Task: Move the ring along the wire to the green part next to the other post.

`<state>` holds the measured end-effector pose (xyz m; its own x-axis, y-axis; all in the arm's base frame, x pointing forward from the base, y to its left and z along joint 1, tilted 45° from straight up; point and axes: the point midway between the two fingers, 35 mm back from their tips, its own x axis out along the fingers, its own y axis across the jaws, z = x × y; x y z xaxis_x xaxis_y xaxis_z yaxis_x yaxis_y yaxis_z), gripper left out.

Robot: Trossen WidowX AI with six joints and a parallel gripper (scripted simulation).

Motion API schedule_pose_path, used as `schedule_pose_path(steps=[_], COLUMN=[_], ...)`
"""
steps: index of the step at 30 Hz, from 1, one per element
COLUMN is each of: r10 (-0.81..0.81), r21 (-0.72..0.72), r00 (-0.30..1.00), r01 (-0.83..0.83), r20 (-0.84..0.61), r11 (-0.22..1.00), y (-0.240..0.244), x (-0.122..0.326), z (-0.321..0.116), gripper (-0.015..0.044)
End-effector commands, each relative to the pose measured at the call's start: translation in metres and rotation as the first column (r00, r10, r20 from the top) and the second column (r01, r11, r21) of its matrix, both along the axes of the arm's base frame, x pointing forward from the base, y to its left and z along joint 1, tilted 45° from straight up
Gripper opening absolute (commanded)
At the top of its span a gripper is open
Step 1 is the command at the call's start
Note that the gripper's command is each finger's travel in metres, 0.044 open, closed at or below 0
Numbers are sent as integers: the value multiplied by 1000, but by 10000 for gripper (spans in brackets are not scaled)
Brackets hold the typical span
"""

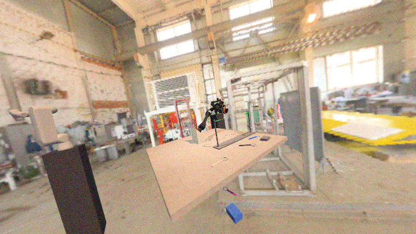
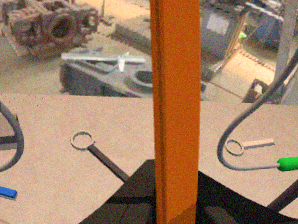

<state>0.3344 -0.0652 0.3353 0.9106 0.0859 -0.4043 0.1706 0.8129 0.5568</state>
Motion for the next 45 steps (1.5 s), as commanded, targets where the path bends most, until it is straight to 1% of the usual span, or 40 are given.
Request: schedule_pose_path(steps=[1,23,45], r10=[2,12,12], r21=[47,322,571], r00=[1000,999,997], r01=[-2,-24,-53], r20=[2,38,76], r11=[999,946,819], y=[1,6,9], x=[0,1,1], z=[-1,5,12], gripper=[-150,-150,-150])
